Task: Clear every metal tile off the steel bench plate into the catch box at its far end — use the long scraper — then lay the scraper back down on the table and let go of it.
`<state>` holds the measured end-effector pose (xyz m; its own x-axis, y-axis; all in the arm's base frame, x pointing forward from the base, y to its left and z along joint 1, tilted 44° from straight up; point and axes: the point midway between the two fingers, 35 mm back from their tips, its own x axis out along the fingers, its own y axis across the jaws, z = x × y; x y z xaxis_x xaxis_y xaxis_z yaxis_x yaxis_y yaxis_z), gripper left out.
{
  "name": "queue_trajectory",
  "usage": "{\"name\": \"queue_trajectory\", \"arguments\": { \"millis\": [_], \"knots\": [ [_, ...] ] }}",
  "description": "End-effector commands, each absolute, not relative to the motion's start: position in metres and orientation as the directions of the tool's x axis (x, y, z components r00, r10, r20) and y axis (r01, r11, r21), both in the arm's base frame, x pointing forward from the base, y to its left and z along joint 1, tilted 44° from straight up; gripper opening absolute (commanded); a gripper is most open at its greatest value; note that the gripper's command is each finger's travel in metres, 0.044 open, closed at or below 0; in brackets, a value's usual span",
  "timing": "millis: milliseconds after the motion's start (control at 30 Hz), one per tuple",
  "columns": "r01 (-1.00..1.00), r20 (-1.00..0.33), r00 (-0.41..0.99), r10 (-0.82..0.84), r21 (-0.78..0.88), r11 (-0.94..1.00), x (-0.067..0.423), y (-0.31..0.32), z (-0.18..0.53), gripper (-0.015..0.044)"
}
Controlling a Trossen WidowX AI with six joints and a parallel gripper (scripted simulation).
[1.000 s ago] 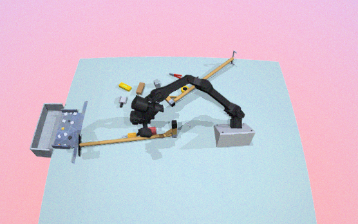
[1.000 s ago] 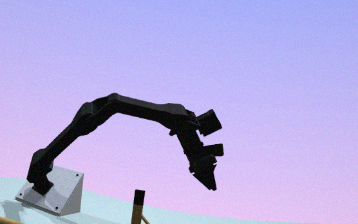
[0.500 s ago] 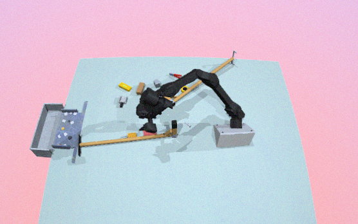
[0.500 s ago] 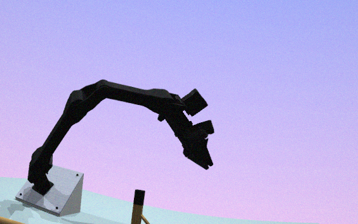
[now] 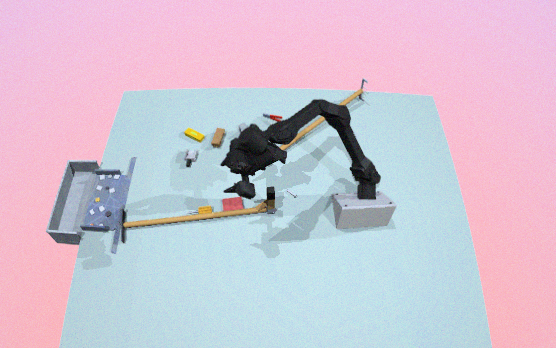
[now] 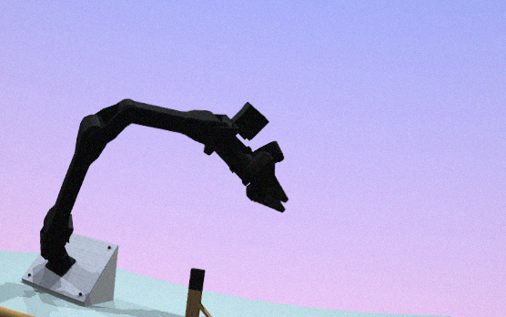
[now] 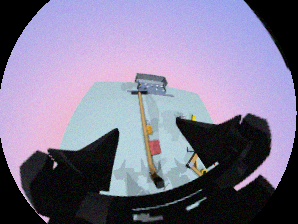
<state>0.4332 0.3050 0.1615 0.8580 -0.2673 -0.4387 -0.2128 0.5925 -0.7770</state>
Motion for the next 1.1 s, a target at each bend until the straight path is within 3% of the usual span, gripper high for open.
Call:
{"name": "queue_trajectory", "arguments": {
  "millis": [0,1067],
  "knots": [
    [-0.200,-0.408,0.879,-0.247,-0.786,0.585,0.418,0.312,0.171,0.0440],
    [-0.101,-0.205,0.974,-0.092,-0.767,0.633,0.307,0.328,0.234,0.0440]
  ]
}}
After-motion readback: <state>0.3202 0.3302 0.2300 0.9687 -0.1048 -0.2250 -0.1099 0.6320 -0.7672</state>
